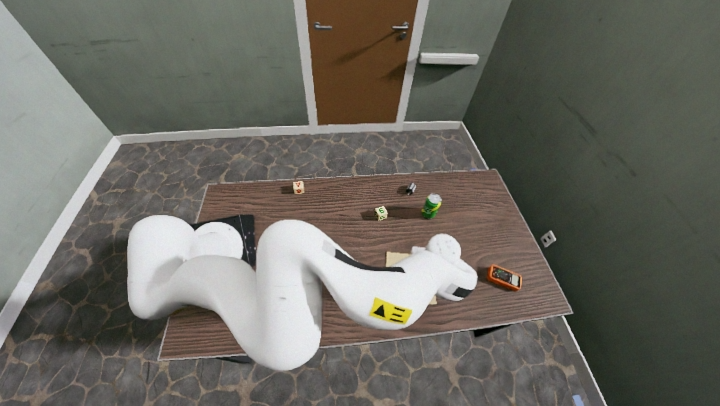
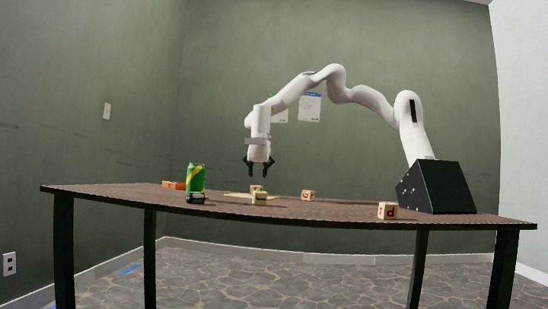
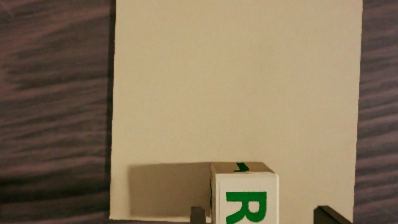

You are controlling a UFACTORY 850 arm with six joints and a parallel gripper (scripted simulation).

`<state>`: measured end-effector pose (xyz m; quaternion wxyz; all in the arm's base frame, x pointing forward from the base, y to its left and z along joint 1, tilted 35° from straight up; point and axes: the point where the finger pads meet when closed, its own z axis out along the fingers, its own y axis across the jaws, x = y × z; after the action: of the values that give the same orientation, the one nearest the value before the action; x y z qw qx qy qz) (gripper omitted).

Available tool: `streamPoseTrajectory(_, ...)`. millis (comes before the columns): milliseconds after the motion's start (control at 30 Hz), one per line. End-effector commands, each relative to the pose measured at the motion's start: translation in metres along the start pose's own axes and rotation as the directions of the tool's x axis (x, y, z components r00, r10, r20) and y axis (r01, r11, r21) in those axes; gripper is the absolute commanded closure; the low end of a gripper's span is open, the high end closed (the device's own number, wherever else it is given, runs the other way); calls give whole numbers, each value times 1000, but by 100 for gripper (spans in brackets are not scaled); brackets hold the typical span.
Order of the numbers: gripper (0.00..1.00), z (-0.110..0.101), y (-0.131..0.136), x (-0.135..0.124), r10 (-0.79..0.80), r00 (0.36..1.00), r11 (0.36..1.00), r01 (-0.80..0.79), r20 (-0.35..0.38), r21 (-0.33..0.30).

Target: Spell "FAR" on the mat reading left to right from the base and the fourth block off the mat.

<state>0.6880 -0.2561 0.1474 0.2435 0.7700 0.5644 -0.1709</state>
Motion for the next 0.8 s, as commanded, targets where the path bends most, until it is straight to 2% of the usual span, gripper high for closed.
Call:
streamPoseTrajectory(0,35,-9,1,0,1,1000,1000,-1,0,-2)
streamPoseTrajectory(67,35,-10,1,0,1,1000,1000,-1,0,-2)
streamPoseTrajectory(100,0,-10,1,0,1,1000,1000,-1,0,-2)
streamPoseTrajectory(767,0,-10,1,0,-1,1000,1000,1,0,-2)
